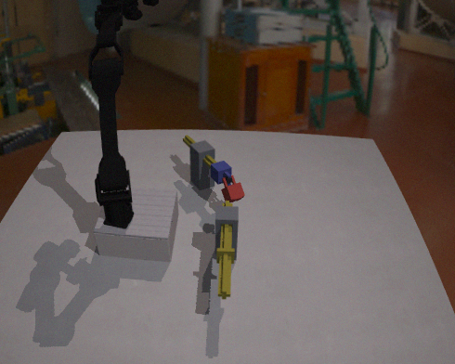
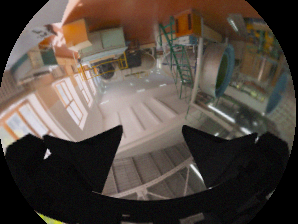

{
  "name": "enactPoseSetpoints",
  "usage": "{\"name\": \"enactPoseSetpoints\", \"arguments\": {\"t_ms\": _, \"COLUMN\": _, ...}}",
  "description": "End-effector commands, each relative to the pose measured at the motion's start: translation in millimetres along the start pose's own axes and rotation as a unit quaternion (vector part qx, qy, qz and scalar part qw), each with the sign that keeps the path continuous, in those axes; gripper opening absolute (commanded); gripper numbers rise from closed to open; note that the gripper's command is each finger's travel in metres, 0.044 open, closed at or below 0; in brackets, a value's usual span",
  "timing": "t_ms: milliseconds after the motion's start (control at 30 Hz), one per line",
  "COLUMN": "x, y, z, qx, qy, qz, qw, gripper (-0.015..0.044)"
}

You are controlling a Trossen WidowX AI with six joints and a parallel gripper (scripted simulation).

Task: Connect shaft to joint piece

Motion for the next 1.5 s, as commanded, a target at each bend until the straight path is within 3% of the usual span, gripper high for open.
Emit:
{"name": "enactPoseSetpoints", "arguments": {"t_ms": 0, "x": 0.0, "y": 0.0, "z": 0.0, "qx": 0.000, "qy": 0.000, "qz": 0.000, "qw": 1.000, "gripper": 0.0426}}
{"name": "enactPoseSetpoints", "arguments": {"t_ms": 700, "x": 66.3, "y": 43.3, "z": 57.9, "qx": -0.002, "qy": -0.300, "qz": -0.094, "qw": 0.949, "gripper": 0.0440}}
{"name": "enactPoseSetpoints", "arguments": {"t_ms": 1467, "x": 154.8, "y": 64.0, "z": 154.0, "qx": -0.090, "qy": -0.593, "qz": -0.250, "qw": 0.760, "gripper": 0.0440}}
Point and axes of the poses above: the point midway between the two fingers, 35 mm back from their tips, its own y axis out along the fingers, its own z axis across the jaws, x = y × z, the point moved 7 cm from there along -y, back along the fingers, and after that the axes turned 9 degrees about -y, right-handed, at the moved point
